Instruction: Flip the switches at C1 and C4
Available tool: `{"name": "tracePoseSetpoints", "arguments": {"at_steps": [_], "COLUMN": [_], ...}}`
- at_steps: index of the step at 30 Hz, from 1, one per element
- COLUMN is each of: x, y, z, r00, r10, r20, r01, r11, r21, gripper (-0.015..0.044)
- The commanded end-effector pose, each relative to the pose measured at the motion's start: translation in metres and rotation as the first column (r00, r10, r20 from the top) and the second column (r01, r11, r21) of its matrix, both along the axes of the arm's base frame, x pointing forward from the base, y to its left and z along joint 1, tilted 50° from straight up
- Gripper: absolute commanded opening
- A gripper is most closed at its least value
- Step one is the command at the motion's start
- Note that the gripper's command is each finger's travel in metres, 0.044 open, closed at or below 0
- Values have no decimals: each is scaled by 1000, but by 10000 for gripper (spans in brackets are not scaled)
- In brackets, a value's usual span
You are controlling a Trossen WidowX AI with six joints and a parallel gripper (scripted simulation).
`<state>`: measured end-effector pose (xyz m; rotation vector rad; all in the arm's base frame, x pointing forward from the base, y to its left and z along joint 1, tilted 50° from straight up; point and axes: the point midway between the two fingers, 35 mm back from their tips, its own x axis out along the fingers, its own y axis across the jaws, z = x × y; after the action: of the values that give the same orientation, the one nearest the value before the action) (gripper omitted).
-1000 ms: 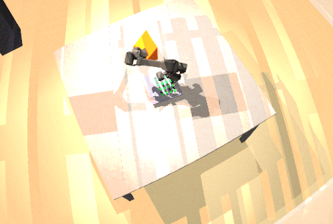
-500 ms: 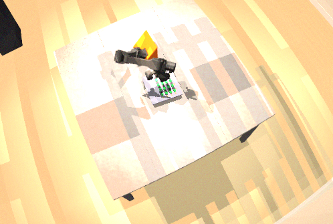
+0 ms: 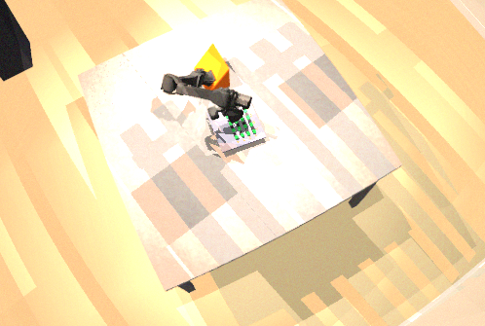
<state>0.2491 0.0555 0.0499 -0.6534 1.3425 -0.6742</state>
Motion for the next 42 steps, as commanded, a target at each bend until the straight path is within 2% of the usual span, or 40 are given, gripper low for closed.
{"name": "tracePoseSetpoints", "arguments": {"at_steps": [1, 42], "x": [1, 3], "y": [-8, -20], "z": [-4, -15], "r00": [1000, 1000], "r10": [12, 12], "r20": [13, 13], "r01": [-12, -13], "r11": [1000, 1000], "r21": [5, 5], "gripper": [0, 0]}}
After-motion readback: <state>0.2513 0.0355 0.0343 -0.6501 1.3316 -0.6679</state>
